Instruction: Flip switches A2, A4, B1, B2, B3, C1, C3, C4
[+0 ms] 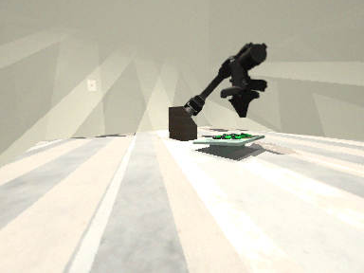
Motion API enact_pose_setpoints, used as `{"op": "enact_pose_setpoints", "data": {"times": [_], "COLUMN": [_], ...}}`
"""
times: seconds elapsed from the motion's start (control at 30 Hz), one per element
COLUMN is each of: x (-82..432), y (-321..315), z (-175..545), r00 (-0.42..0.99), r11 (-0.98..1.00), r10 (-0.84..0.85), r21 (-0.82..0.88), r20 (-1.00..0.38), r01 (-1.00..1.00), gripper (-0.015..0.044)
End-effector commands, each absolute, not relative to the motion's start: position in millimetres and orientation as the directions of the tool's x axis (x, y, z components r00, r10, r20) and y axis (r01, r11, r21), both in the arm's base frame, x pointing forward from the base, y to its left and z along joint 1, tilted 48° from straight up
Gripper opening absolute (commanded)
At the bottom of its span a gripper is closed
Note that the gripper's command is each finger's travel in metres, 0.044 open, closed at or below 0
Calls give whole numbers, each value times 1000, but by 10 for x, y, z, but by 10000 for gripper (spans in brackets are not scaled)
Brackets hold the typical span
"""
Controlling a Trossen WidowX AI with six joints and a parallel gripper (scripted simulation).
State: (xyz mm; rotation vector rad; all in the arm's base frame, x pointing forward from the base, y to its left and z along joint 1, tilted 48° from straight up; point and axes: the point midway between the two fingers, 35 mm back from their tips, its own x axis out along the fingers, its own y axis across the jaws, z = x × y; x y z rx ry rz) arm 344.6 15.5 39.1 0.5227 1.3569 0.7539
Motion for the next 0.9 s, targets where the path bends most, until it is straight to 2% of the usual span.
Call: {"op": "enact_pose_setpoints", "data": {"times": [0.0, 0.87], "x": [3495, 3513], "y": [325, 591], "z": [236, 6], "r00": [38, 30], "r11": [664, 663], "r10": [743, 743], "r21": [729, 730], "r20": [-668, -668], "r01": [-168, -169], "gripper": [0, 0]}}
